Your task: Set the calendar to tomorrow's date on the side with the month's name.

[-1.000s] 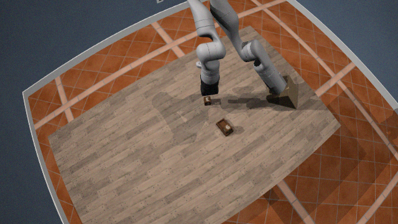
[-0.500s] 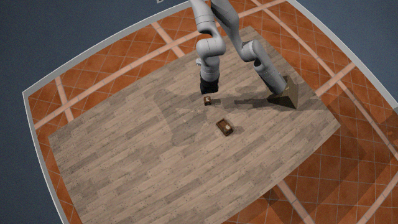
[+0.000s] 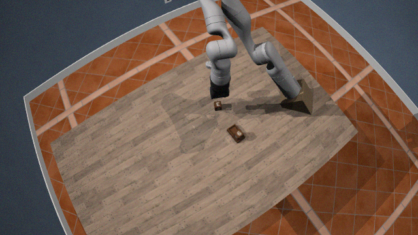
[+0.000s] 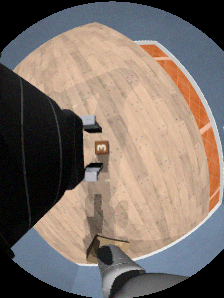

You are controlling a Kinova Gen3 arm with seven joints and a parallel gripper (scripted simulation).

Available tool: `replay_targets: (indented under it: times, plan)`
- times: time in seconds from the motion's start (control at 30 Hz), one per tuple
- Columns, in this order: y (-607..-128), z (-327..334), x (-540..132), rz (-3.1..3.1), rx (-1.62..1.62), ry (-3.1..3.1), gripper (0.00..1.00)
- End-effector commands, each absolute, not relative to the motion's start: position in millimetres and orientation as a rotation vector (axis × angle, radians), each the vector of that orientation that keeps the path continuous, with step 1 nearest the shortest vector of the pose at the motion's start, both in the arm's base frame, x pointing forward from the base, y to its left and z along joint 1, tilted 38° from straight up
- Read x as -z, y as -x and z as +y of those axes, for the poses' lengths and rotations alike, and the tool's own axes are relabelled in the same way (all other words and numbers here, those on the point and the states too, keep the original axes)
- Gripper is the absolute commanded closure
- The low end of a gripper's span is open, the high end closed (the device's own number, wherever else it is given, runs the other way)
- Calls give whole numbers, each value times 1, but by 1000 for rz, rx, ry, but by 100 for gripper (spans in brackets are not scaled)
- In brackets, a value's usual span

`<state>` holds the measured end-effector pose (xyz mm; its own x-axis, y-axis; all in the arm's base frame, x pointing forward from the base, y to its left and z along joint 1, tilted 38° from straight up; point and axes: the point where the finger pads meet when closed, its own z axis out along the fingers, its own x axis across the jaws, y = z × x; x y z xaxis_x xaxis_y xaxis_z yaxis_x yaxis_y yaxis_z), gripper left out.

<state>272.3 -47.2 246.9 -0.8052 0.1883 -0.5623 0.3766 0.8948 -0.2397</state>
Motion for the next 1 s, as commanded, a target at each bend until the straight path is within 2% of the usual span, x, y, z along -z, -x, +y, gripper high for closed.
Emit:
replay_targets:
  times: [0.0, 0.53, 0.57, 0.97]
  plan:
    - [-272, -47, -247, 2513, 463, -406, 0]
    - [-275, -51, -241, 2514, 463, -407, 0]
    - [-275, -51, -241, 2514, 463, -407, 10]
    - [-275, -51, -241, 2514, 463, -407, 10]
